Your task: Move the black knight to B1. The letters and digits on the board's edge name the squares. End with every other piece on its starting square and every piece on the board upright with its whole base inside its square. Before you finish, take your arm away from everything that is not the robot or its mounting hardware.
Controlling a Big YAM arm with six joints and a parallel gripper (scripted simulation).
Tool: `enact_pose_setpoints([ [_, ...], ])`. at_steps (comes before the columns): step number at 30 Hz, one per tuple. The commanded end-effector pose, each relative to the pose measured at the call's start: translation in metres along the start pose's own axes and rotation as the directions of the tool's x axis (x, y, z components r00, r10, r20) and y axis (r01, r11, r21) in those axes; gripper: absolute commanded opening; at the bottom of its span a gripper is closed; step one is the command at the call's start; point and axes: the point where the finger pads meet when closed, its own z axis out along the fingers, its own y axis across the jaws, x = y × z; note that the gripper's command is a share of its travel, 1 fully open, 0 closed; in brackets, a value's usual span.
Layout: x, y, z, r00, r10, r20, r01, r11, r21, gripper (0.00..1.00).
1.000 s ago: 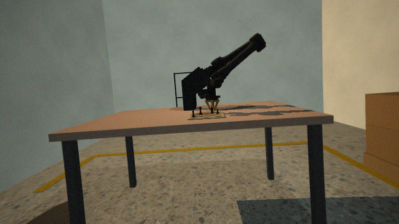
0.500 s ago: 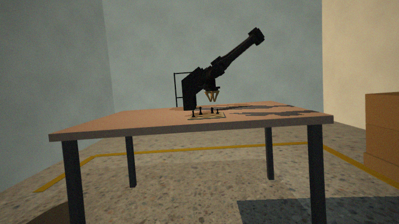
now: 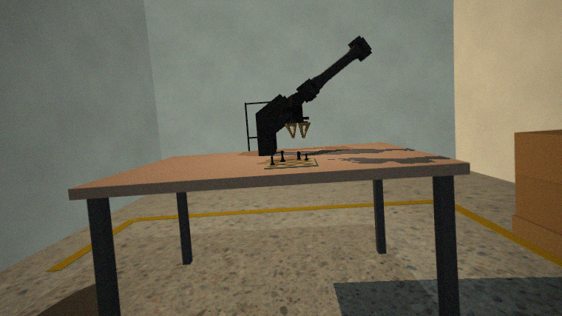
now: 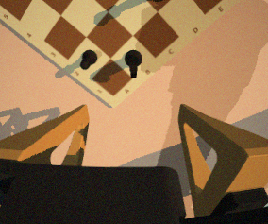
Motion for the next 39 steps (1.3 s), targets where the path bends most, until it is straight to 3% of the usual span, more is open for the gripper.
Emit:
enact_pose_setpoints([
  [1, -0.011, 0.009, -0.011, 1.000, -0.014, 0.019, 0.014, 1.000, -0.022, 1.00],
  [22, -0.011, 0.011, -0.013, 1.000, -0.018, 0.021, 0.019, 1.000, -0.024, 1.00],
  [28, -0.010, 0.014, -0.027, 0.999, -0.027, 0.025, 0.028, 0.999, -0.028, 1.00],
  [36, -0.012, 0.016, -0.066, 0.999, -0.032, 0.031, 0.033, 0.999, -0.027, 1.00],
  [39, -0.013, 0.010, -0.068, 1.000, -0.018, 0.024, 0.019, 1.000, -0.020, 1.00],
])
